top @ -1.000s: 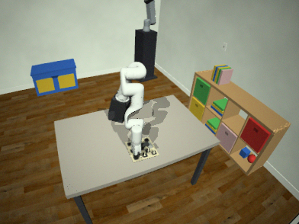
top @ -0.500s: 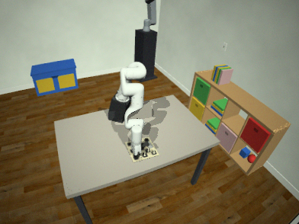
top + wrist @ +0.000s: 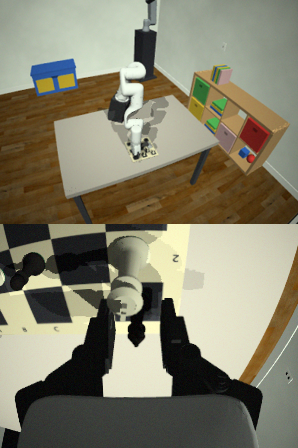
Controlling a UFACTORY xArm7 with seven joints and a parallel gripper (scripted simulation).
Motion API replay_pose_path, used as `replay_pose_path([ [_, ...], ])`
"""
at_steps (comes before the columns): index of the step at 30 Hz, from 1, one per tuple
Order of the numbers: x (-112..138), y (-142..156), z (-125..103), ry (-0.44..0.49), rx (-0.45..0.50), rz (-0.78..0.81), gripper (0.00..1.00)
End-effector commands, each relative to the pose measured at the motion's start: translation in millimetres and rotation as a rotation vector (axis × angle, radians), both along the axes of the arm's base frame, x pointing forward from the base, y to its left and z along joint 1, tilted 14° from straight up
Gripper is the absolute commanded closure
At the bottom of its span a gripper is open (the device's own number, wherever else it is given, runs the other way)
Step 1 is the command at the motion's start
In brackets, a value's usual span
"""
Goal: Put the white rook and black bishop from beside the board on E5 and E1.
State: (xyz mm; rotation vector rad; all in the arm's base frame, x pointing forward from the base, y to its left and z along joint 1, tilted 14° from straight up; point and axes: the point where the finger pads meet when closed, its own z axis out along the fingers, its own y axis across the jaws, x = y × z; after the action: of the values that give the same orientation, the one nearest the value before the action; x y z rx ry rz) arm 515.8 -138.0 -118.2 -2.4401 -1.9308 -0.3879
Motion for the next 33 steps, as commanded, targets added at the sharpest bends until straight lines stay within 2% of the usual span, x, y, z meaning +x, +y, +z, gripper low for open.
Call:
replay_pose_path([
  [1, 1.4, -1.2, 1.5, -0.003, -0.002, -0.001, 0.63],
  [9, 1.0, -1.5, 3.1, -0.003, -0.002, -0.001, 0.63],
  [16, -3.1, -4.8, 23.9, -0.003, -0.002, -0.001, 0.63],
  [18, -3.1, -4.8, 23.9, -0.003, -0.002, -0.001, 0.63],
  [27, -12.2, -12.2, 70.0, -0.003, -0.002, -0.001, 0.63],
  [33, -15.6, -14.9, 87.0, -0.003, -0.002, -0.001, 0.63],
])
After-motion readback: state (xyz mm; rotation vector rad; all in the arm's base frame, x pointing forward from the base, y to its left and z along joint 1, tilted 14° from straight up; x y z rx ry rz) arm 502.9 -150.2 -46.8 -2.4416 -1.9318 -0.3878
